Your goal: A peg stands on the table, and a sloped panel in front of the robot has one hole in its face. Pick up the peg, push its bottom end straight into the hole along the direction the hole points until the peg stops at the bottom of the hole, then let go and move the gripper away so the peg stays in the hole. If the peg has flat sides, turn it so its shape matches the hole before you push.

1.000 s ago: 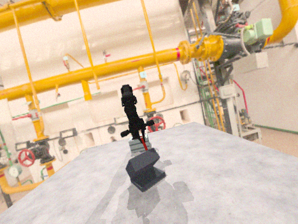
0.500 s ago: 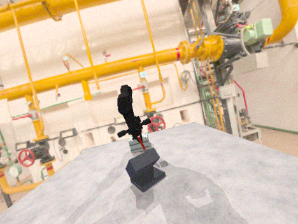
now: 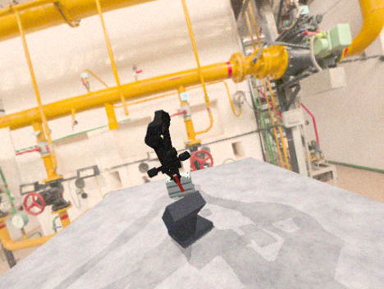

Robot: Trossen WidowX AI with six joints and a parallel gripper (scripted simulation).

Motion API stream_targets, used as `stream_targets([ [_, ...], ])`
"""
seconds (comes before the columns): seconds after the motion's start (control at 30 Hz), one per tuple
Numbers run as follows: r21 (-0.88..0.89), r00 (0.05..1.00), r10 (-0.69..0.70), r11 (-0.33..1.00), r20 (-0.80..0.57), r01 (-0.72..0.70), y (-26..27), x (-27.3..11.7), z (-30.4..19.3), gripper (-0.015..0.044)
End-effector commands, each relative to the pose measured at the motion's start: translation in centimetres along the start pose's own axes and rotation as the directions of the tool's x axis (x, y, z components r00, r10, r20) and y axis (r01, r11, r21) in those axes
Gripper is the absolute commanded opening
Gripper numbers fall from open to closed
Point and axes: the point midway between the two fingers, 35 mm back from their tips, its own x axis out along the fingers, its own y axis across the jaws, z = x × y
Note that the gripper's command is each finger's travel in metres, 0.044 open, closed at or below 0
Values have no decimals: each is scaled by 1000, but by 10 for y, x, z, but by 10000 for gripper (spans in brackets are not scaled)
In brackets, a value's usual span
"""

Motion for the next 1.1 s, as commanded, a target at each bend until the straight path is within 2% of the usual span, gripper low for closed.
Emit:
stream_targets([
  [0.0, -28, 1000, 8, 1000, 26, -8, -3, -4, 0, 0],
  [1.07, -243, 977, 46, 970, 210, 6, -28, -29, 2, 0],
])
